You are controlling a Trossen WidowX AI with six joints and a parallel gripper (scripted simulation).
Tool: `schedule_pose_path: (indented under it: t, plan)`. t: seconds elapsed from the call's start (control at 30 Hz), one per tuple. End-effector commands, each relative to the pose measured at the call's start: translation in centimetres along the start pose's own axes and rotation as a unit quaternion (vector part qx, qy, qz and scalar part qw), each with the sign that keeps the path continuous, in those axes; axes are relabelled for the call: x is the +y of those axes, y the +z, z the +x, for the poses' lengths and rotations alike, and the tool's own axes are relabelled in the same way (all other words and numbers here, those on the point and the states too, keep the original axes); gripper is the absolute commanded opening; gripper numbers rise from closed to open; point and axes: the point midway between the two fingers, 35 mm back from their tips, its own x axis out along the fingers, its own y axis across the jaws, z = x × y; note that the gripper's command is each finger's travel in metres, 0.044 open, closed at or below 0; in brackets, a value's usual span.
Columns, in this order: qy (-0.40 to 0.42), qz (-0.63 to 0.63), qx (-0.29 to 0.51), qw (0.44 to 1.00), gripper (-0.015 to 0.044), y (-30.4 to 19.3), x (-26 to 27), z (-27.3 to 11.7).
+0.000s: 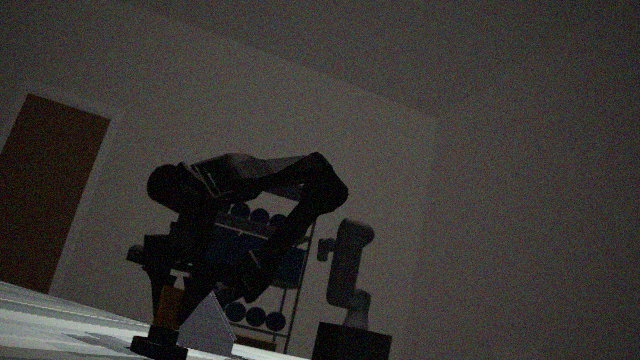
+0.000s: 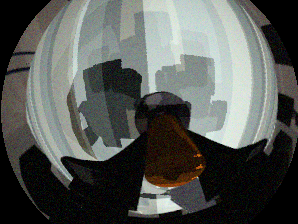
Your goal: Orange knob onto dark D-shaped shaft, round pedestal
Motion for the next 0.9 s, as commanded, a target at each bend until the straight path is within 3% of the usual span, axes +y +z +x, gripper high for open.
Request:
schedule_pose_path:
  t: [0.0, 0.23, 0.77, 0.87]
  plan:
    - [0.003, 0.003, -0.002, 1.0, 0.0, 0.08, 0.0, 0.27]
    - [0.0, 0.0, 0.0, 1.0, 0.0, 0.01, 0.0, 0.12]
    - [0.0, 0.0, 0.0, 1.0, 0.042, 0.01, 0.0, 0.12]
    - [0.0, 0.0, 0.0, 1.0, 0.044, 0.01, 0.0, 0.12]
